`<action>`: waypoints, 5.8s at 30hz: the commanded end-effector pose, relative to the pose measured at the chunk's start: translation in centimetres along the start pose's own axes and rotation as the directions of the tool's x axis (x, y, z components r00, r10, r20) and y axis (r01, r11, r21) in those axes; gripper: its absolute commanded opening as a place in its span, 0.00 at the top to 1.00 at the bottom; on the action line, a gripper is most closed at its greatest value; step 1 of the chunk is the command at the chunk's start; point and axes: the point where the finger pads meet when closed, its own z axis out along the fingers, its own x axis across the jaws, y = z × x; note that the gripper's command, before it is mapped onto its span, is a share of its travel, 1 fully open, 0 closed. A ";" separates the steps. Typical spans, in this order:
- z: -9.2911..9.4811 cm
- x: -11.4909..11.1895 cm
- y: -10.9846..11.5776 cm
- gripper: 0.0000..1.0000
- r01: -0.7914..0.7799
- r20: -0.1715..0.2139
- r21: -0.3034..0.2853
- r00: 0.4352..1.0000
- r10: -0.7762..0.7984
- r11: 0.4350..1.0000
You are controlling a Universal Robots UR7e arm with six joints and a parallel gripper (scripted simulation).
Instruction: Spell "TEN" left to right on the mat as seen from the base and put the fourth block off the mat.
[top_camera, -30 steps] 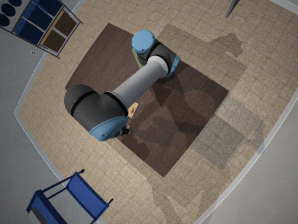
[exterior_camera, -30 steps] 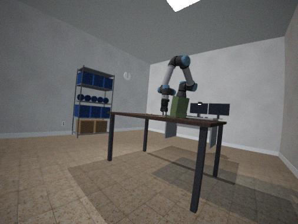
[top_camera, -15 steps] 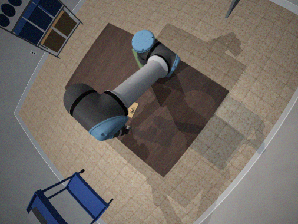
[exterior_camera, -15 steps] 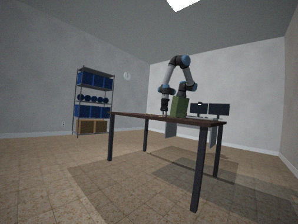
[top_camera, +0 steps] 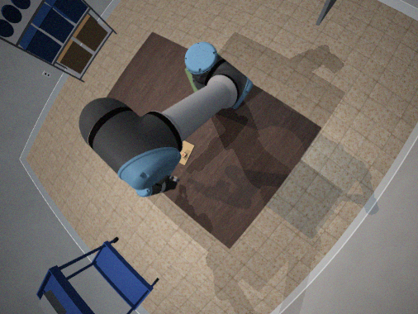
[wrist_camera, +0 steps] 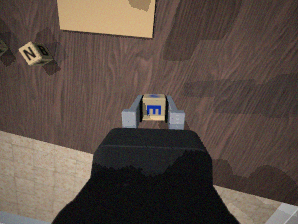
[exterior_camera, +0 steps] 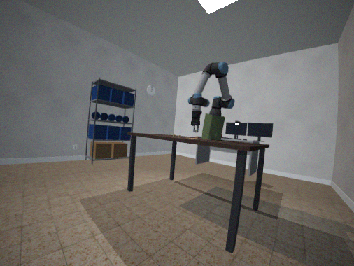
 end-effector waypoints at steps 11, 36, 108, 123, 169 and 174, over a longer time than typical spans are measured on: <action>-3.6 0.0 0.0 0.51 0.000 0.001 -0.002 1.000 0.000 1.000; -3.4 -1.5 -2.3 0.51 -0.236 0.002 -0.001 0.972 0.236 0.972; -4.0 -7.0 -15.7 0.51 -0.969 -0.001 0.000 -0.246 0.969 -0.246; -4.1 -7.1 -16.1 0.51 -0.956 -0.002 0.000 -0.293 0.956 -0.293; 5.2 -7.1 -16.1 0.51 -0.956 -0.002 0.000 -0.293 0.956 -0.293; 5.5 -7.1 -16.1 0.51 -0.956 -0.002 0.000 -0.293 0.956 -0.293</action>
